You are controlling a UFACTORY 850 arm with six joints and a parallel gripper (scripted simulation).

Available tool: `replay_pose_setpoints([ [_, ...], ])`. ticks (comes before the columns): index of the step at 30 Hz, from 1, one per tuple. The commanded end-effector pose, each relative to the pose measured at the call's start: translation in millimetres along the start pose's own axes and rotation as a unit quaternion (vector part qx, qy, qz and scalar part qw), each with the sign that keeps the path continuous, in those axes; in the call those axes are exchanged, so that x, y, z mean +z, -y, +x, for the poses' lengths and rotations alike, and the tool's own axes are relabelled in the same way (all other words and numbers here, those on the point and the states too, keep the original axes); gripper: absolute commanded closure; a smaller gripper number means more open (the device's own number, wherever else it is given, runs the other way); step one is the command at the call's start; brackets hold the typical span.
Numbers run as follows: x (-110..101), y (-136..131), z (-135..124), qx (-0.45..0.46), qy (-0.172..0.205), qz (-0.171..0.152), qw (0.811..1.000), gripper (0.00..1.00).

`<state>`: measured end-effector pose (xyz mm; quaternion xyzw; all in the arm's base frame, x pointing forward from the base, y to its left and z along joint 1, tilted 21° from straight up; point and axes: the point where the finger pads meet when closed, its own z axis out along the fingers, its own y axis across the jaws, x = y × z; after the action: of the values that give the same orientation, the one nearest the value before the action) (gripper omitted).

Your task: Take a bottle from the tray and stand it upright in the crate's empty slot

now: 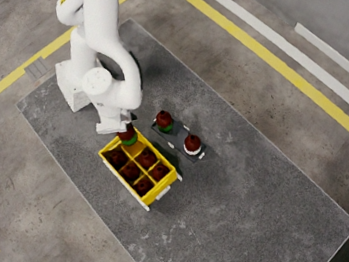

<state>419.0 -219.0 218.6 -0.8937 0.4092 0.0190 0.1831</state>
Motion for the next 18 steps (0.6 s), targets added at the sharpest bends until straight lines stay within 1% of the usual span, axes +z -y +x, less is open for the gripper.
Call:
replay_pose_setpoints([
  [1, 0, 0, 1, 0.000, -0.001, 0.000, 1.000, 1.00],
  [10, 4, 0, 1, 0.000, -0.001, 0.000, 1.000, 1.00],
  [18, 12, 0, 1, 0.000, -0.001, 0.000, 1.000, 1.00],
])
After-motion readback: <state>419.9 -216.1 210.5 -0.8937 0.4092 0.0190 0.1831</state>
